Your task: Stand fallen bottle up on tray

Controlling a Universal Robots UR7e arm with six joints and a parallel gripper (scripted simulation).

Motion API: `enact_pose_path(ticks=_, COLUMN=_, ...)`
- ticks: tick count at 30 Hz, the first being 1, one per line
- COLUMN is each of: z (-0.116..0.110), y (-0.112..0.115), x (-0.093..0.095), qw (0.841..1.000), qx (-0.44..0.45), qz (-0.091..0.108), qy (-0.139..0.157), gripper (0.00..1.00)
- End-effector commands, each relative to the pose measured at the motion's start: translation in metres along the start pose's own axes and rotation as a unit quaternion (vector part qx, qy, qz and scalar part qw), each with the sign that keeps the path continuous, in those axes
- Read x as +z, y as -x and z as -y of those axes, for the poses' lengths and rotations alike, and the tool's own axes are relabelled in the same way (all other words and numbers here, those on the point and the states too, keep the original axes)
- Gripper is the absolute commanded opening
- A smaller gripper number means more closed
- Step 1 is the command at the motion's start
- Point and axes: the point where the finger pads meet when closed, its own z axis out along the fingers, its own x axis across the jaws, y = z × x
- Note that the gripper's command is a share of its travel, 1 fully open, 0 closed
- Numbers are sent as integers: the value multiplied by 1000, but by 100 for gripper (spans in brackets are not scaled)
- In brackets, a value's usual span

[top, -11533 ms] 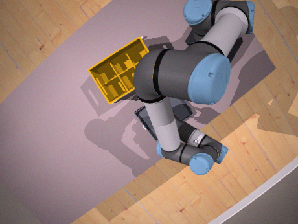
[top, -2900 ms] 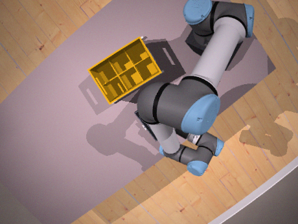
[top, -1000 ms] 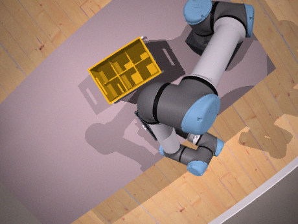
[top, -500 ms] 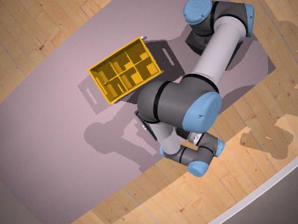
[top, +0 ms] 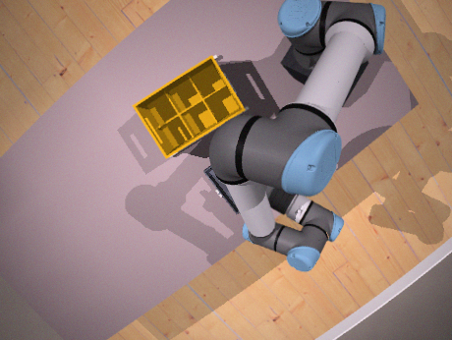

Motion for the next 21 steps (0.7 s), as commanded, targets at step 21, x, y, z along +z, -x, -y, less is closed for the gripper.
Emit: enact_pose_path(ticks=21, z=-50, y=0, x=-18, qw=1000, qx=0, qz=0, qy=0, gripper=100)
